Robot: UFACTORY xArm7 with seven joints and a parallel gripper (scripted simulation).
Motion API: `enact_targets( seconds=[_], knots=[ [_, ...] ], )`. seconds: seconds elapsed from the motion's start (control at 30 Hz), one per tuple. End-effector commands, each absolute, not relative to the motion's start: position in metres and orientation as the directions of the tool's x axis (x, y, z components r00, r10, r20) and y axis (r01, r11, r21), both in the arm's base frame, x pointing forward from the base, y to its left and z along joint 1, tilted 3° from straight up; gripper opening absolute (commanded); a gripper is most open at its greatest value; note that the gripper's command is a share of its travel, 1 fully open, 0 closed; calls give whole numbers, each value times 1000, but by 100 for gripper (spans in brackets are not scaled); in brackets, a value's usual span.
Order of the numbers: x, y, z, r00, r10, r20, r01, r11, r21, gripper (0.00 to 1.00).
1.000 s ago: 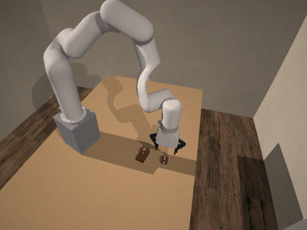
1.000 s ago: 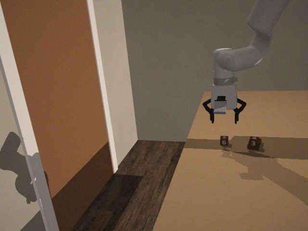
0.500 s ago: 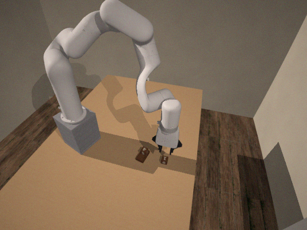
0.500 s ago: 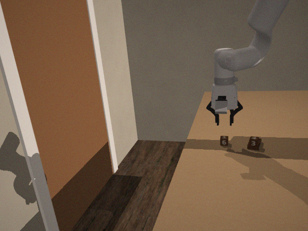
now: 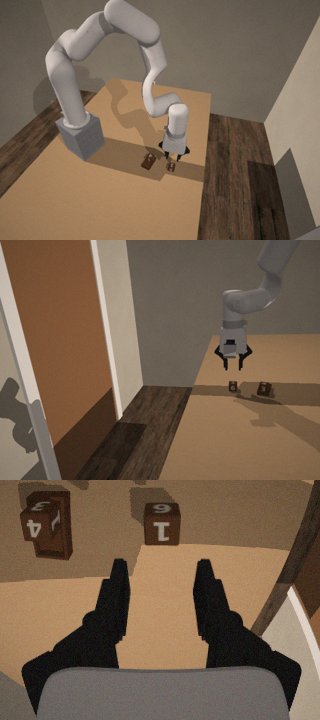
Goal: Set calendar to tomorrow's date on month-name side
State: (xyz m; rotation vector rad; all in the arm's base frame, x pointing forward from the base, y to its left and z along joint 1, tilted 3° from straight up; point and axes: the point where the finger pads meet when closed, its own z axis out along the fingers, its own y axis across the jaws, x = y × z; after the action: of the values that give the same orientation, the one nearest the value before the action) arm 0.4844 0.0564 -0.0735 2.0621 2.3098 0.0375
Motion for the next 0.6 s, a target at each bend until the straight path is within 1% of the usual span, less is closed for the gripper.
enact_targets(
  seconds=[0.0, 0.57],
  knots=[
    [486, 56, -72, -112, 994, -17, 992, 113, 52, 49],
    [486, 56, -74, -112, 994, -17, 992, 113, 52, 49]
  ],
)
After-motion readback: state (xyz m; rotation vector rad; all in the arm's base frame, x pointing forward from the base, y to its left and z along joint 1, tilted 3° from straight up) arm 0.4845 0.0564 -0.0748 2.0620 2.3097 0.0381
